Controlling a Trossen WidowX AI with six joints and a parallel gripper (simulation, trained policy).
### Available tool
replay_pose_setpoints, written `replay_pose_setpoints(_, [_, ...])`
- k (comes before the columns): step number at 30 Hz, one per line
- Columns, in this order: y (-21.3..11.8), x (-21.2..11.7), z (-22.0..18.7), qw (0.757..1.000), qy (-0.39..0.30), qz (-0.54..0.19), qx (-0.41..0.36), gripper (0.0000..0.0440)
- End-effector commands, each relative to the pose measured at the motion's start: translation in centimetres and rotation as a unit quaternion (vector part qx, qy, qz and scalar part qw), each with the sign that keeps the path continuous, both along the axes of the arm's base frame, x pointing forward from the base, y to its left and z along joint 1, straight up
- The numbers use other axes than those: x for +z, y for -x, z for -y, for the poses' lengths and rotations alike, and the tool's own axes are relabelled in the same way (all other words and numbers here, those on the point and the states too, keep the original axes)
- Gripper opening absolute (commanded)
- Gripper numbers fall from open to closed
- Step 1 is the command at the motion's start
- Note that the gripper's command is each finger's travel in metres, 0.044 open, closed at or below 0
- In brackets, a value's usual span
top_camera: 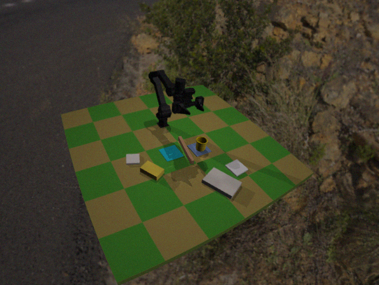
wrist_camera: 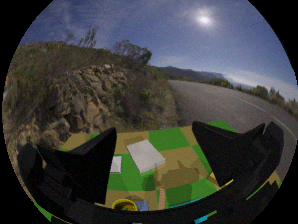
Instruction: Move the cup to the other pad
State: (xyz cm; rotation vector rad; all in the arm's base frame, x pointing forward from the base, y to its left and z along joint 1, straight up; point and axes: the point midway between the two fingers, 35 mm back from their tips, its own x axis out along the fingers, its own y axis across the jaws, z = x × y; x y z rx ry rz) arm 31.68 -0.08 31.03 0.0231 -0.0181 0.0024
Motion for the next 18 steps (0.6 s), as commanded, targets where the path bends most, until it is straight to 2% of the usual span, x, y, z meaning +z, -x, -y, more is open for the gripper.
replay_pose_setpoints(1, [0.0,0.2,-0.1,1.000,0.000,0.001,0.002,0.0374])
replay_pose_setpoints(12, [-0.5,0.8,-0.8,1.000,-0.014,-0.026,0.011,0.0093])
replay_pose_setpoints(15, [-0.7,0.8,-1.1,0.999,-0.025,-0.041,0.015,0.0090])
replay_pose_setpoints(18, [-1.0,1.0,-1.4,0.998,-0.039,-0.054,0.020,0.0106])
